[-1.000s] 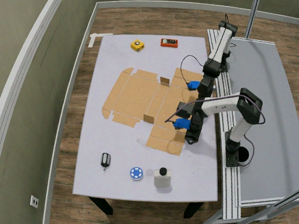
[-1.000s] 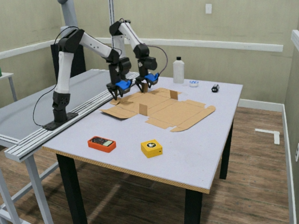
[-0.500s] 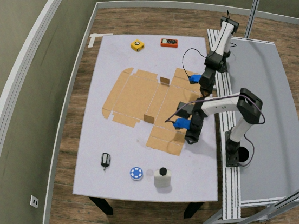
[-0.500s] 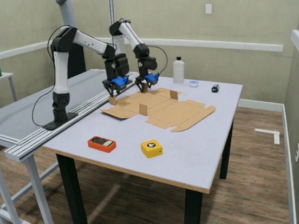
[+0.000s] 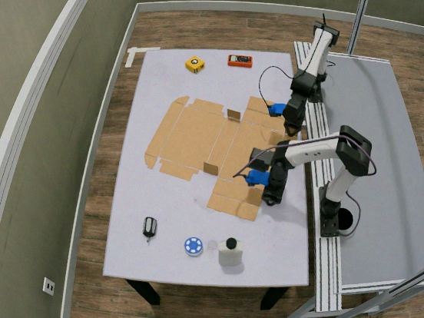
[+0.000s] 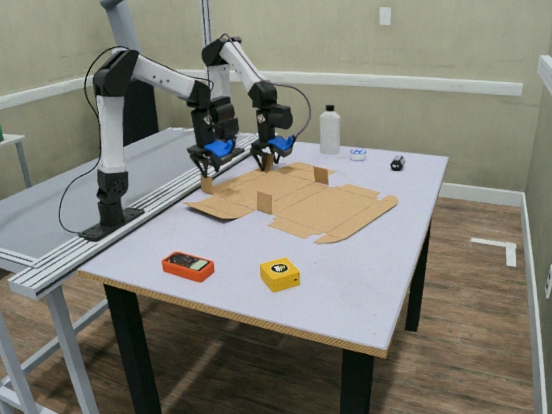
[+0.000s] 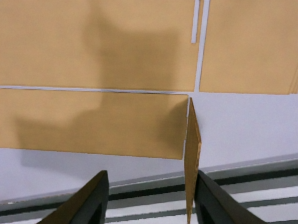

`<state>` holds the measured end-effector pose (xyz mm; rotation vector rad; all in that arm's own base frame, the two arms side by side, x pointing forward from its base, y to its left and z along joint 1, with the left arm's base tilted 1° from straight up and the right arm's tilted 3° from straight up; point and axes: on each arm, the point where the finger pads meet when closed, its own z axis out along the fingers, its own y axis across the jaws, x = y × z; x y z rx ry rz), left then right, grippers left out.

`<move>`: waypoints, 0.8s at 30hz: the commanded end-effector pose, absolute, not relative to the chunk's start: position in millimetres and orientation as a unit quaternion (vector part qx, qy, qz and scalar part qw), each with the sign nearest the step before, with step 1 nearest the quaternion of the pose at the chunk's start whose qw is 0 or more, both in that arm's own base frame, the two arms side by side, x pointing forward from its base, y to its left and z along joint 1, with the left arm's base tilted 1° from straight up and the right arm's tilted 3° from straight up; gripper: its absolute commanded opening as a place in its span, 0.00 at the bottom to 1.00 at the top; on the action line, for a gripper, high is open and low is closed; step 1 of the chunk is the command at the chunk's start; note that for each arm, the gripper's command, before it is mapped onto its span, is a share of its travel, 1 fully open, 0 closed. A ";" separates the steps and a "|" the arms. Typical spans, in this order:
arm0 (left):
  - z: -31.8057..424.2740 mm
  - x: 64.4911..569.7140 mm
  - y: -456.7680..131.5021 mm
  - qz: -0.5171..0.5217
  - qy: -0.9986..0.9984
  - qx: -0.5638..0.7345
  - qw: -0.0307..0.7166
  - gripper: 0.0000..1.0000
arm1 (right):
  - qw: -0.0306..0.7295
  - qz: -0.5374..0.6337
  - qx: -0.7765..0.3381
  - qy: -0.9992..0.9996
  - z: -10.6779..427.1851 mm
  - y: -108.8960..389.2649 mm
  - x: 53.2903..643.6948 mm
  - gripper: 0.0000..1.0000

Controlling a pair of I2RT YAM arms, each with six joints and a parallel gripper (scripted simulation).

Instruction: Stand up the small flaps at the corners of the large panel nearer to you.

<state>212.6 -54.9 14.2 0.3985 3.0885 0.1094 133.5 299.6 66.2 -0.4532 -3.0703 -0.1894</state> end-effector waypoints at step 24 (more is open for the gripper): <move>39.7 218.4 -57.3 -0.039 0.988 0.151 0.020 0.76 | 0.008 -0.084 -0.148 -0.985 77.4 299.3 139.2 0.48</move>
